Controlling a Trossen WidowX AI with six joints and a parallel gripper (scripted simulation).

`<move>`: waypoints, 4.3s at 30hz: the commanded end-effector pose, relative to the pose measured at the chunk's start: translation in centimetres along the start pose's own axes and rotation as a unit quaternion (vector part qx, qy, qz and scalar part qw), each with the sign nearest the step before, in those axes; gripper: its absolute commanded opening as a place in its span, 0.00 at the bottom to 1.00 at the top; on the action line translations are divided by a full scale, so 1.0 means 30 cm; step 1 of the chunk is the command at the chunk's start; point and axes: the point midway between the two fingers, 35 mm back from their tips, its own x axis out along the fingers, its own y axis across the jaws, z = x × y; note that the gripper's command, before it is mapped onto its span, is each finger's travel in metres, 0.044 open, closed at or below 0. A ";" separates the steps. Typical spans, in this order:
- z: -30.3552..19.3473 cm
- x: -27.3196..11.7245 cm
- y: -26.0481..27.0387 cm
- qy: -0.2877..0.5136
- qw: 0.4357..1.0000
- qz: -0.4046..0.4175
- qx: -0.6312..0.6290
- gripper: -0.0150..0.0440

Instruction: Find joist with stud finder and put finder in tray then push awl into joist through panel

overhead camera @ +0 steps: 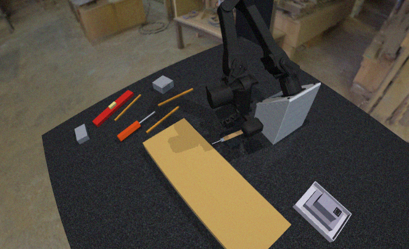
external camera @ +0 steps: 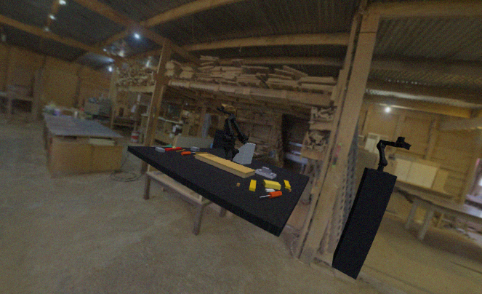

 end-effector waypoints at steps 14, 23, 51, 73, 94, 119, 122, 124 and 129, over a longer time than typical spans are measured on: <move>0.000 0.093 0.002 0.003 1.000 0.000 -0.005 1.00; -0.003 0.130 -0.001 0.003 1.000 -0.002 -0.005 1.00; 0.013 0.081 0.014 0.002 1.000 0.006 -0.005 0.25; -0.004 -0.217 0.017 0.003 1.000 0.008 -0.005 0.25; 0.016 -0.342 0.058 0.120 0.975 0.133 0.128 0.25; 0.214 -0.588 0.067 0.394 0.747 0.356 0.400 0.25; 0.248 -0.622 0.051 0.425 0.705 0.375 0.426 0.25; 0.272 -0.645 0.038 0.445 0.676 0.387 0.441 0.25; 0.315 -0.684 0.010 0.479 0.623 0.407 0.465 0.25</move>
